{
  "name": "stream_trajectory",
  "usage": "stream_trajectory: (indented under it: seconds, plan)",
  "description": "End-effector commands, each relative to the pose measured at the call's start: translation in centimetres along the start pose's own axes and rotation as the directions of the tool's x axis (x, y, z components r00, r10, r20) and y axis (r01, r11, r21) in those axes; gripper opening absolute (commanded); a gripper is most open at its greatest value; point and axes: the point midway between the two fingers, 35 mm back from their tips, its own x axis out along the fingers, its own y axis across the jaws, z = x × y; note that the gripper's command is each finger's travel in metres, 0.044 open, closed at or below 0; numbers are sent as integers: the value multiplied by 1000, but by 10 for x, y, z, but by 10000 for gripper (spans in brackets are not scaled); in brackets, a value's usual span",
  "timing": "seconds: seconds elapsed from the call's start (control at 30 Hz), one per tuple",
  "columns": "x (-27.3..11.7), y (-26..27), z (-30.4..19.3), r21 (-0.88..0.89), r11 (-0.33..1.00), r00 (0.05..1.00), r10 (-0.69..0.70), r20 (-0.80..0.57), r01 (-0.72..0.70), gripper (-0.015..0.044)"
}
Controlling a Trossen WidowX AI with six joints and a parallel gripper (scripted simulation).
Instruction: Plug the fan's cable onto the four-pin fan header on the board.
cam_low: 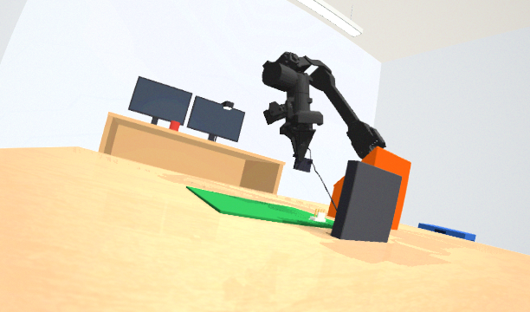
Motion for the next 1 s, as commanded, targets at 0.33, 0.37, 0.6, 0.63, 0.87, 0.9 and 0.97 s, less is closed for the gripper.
stream_trajectory:
  seconds: [0.33,0.37,0.6,0.63,0.87,0.9,0.97]
  plan:
    - [-6,26,8,-373,928,998,1,58,21,0]
    - [-6,28,8,-404,914,998,0,63,25,0]
    - [-7,45,12,-607,792,995,0,100,61,0]
    - [-7,47,13,-633,771,994,0,106,67,0]
    - [-9,65,16,-793,599,990,1,143,114,0]
    - [-9,67,16,-812,571,989,1,148,121,0]
    - [-9,72,17,-847,514,987,1,158,135,0]
